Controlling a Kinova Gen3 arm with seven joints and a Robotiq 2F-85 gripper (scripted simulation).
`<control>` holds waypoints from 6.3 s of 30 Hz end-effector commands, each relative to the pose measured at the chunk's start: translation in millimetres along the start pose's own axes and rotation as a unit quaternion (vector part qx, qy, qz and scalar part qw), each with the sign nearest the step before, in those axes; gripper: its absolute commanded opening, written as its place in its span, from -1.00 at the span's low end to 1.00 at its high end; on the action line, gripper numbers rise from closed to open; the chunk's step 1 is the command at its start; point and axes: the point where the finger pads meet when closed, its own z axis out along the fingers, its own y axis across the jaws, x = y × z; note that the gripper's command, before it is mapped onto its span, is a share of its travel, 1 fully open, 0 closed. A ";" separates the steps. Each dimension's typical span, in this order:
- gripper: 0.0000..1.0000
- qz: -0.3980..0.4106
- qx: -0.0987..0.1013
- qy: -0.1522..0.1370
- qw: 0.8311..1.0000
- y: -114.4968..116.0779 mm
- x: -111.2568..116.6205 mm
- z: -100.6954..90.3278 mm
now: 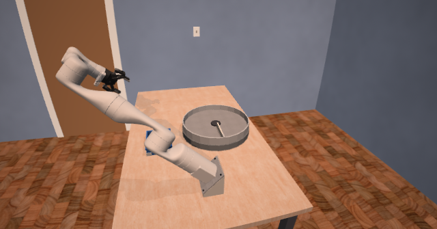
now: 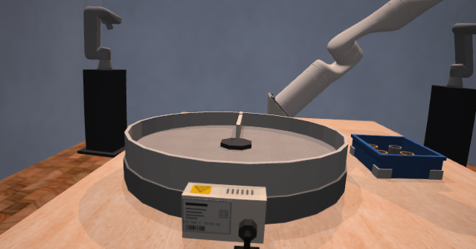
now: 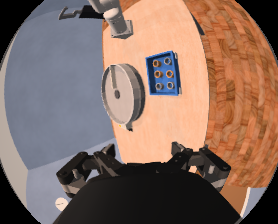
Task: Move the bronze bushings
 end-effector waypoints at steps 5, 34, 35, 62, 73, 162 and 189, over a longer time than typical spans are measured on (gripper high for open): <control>1.00 0.001 0.000 -0.001 1.000 -0.9 -0.3 -0.7; 1.00 0.123 0.001 0.091 0.988 -49.2 5.3 86.5; 1.00 0.149 0.000 0.108 0.983 -59.3 8.1 102.5; 1.00 0.488 -0.012 0.295 0.822 -188.8 86.9 278.1; 1.00 0.616 -0.019 0.348 0.707 -233.7 135.2 333.2; -0.71 0.846 -0.029 0.416 0.332 -312.9 275.0 439.0; -0.71 0.846 -0.029 0.416 0.332 -312.9 275.0 439.0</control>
